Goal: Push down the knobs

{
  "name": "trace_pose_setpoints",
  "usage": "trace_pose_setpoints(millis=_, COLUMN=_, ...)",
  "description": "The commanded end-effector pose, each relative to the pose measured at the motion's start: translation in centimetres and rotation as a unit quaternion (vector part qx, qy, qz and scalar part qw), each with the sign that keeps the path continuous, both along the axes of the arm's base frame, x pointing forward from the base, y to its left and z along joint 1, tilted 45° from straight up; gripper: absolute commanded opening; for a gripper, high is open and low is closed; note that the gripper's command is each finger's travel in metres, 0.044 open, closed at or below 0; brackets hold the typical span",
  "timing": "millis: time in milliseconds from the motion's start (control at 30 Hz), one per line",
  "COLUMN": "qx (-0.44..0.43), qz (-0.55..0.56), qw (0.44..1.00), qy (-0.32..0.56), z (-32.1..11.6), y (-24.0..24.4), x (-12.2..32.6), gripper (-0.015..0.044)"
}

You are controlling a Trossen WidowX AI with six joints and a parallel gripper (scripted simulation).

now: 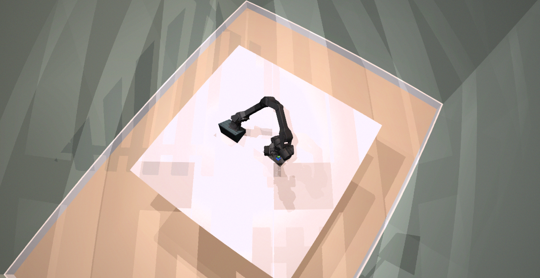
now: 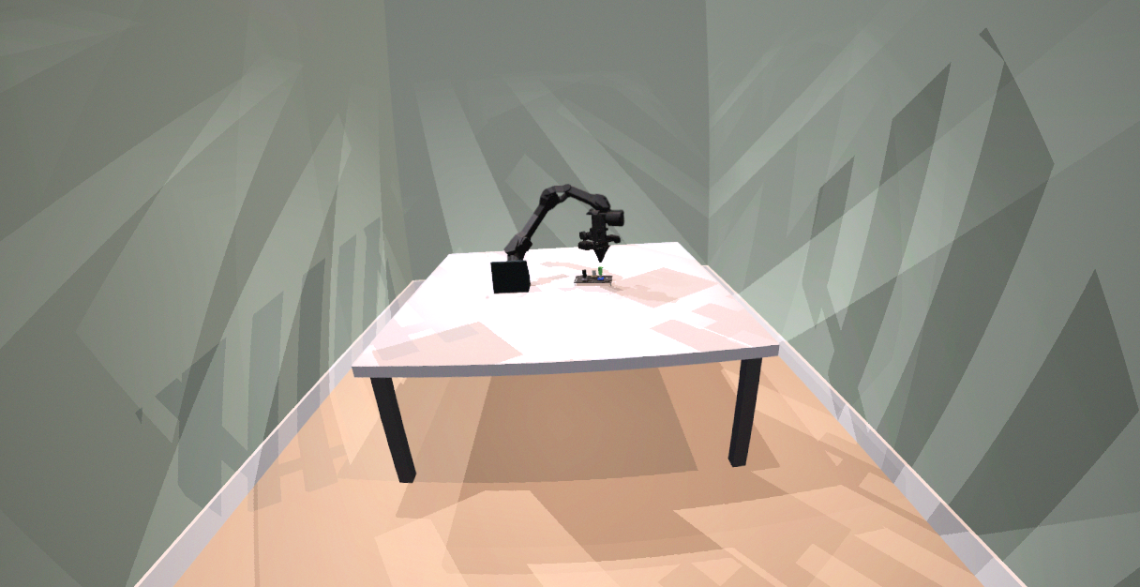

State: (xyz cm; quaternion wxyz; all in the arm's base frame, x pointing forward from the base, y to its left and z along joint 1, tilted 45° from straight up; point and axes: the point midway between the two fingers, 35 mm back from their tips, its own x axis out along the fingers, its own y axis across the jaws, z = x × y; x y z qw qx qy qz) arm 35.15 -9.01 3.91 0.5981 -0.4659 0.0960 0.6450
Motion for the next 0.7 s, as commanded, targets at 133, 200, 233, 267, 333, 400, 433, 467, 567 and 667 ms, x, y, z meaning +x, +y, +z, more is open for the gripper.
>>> trace_pose_setpoints(millis=133, qx=0.004, qz=0.001, qw=1.0, qy=0.004, z=-1.08, y=1.22, x=0.1, gripper=0.0)
trace_pose_setpoints(millis=200, qx=0.004, qz=0.001, qw=1.0, qy=0.004, z=-1.1, y=1.24, x=0.1, gripper=0.0)
trace_pose_setpoints(millis=233, qx=0.004, qz=0.001, qw=1.0, qy=0.004, z=-1.1, y=1.24, x=0.1, gripper=0.0)
trace_pose_setpoints(millis=267, qx=0.004, qz=0.001, qw=1.0, qy=0.004, z=-1.1, y=1.24, x=0.1, gripper=0.0)
trace_pose_setpoints(millis=333, qx=0.004, qz=0.001, qw=1.0, qy=0.004, z=-1.1, y=1.24, x=0.1, gripper=0.0)
trace_pose_setpoints(millis=400, qx=0.004, qz=0.001, qw=1.0, qy=0.004, z=-1.1, y=1.24, x=0.1, gripper=0.0)
trace_pose_setpoints(millis=433, qx=0.004, qz=0.001, qw=1.0, qy=0.004, z=-1.1, y=1.24, x=0.1, gripper=0.0)
trace_pose_setpoints(millis=467, qx=0.004, qz=0.001, qw=1.0, qy=0.004, z=-1.08, y=1.23, x=0.1, gripper=0.0)
trace_pose_setpoints(millis=567, qx=0.004, qz=0.001, qw=1.0, qy=0.004, z=-0.99, y=1.14, x=0.08, gripper=0.0)
trace_pose_setpoints(millis=667, qx=0.004, qz=0.001, qw=1.0, qy=0.004, z=-1.03, y=1.17, x=0.09, gripper=0.0)
